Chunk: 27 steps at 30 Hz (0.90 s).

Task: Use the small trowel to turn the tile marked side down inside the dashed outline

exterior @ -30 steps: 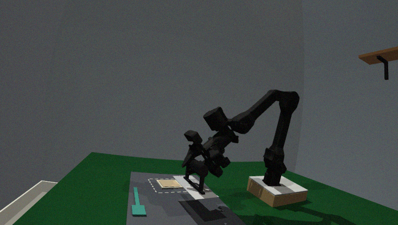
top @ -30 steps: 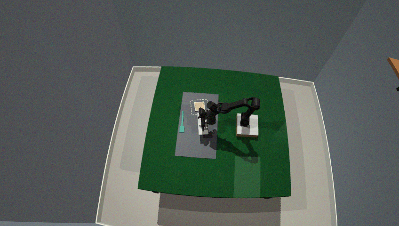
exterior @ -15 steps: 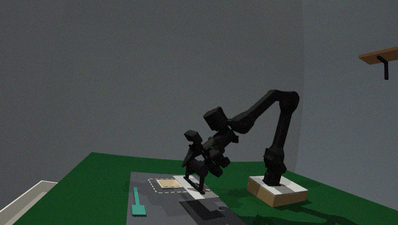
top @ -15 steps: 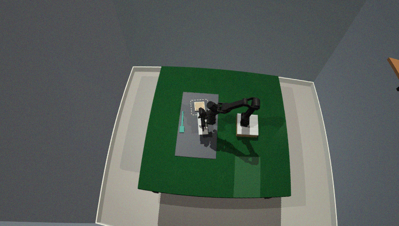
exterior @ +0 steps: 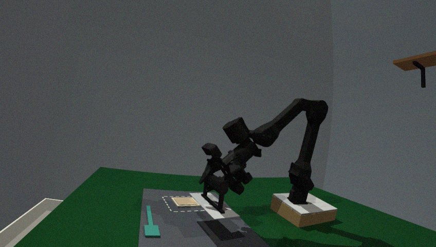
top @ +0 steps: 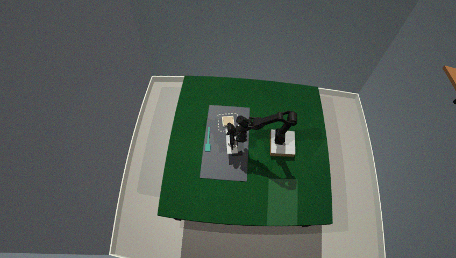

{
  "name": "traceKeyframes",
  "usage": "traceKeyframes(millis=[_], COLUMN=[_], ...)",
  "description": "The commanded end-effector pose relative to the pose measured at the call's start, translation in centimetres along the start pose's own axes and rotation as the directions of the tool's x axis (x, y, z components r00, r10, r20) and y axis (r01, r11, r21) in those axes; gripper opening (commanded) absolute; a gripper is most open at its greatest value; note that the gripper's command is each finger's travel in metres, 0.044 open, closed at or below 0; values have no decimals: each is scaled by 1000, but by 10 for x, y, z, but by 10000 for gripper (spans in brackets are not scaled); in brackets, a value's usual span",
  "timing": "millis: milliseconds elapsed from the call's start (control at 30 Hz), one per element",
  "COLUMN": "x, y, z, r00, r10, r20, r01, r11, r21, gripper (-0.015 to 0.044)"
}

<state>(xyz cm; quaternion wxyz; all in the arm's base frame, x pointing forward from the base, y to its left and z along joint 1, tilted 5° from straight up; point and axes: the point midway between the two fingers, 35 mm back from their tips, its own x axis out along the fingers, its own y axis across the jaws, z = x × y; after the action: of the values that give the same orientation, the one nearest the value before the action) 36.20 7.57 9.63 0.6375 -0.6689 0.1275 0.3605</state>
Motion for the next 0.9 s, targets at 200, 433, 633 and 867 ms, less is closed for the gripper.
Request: traceKeyframes(millis=[200, 433, 633, 867], x=[1, 11, 21, 29], y=[1, 6, 14, 22], z=[1, 19, 39, 57], r00=[1000, 995, 983, 961], r10=[6, 95, 182, 274], r20=[0, 0, -4, -37], r01=[-6, -95, -178, -249], r11=[1000, 989, 962, 915], r21=[7, 111, 207, 318], gripper=[0, 0, 0, 0])
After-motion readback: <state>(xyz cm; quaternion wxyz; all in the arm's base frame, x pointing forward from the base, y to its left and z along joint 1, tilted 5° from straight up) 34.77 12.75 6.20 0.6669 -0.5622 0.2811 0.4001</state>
